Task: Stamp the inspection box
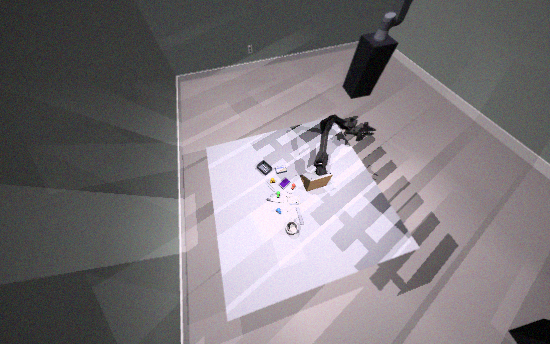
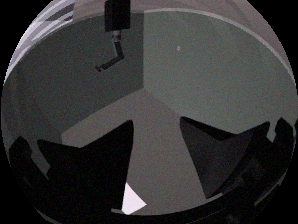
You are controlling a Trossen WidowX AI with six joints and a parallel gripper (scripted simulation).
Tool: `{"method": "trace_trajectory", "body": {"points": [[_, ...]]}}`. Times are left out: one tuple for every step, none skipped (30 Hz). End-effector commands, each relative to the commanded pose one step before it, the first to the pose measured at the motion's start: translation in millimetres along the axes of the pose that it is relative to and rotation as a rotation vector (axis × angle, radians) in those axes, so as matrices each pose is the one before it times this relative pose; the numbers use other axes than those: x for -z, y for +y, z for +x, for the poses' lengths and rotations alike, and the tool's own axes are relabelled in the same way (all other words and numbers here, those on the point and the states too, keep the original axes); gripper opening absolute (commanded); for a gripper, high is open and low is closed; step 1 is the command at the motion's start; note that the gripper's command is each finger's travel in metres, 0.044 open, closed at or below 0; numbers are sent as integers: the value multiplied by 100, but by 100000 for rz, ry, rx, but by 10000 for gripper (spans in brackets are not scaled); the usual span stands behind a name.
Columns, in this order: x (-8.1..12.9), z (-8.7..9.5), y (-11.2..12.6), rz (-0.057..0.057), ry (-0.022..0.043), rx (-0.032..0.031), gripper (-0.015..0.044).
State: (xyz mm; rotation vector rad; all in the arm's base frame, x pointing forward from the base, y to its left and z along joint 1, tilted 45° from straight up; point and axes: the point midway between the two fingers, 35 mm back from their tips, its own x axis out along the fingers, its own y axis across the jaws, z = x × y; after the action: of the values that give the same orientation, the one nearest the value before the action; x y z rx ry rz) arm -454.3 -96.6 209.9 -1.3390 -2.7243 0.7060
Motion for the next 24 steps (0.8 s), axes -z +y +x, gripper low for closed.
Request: {"method": "trace_trajectory", "body": {"points": [[-858, -2980, -815, 3278, -5788, 6918, 216], [-179, -657, -237, 893, -1261, 1540, 216], [-185, -655, -235, 887, -1279, 1525, 216], [-214, -731, -260, 984, -1452, 1687, 216], [-266, -876, -308, 1172, -1774, 1999, 216], [-294, -926, -322, 1231, -1917, 2090, 216], [-307, -923, -318, 1220, -1955, 2059, 216], [-319, -920, -313, 1208, -1990, 2024, 216], [-332, -916, -308, 1196, -2025, 1989, 216], [-344, -912, -302, 1183, -2059, 1954, 216], [-356, -908, -296, 1171, -2092, 1917, 216], [-368, -904, -289, 1159, -2125, 1880, 216], [-380, -900, -283, 1147, -2157, 1842, 216], [-415, -950, -292, 1203, -2323, 1913, 216], [-437, -966, -290, 1215, -2409, 1909, 216], [-451, -961, -281, 1201, -2444, 1862, 216], [-463, -955, -271, 1187, -2478, 1815, 216], [-476, -950, -262, 1173, -2512, 1766, 216], [-489, -945, -252, 1159, -2544, 1717, 216], [-501, -939, -241, 1146, -2576, 1668, 216], [-512, -933, -230, 1132, -2606, 1617, 216], [-524, -928, -219, 1118, -2636, 1566, 216], [-535, -922, -208, 1105, -2665, 1515, 216], [-574, -964, -206, 1148, -2834, 1538, 216]]}}
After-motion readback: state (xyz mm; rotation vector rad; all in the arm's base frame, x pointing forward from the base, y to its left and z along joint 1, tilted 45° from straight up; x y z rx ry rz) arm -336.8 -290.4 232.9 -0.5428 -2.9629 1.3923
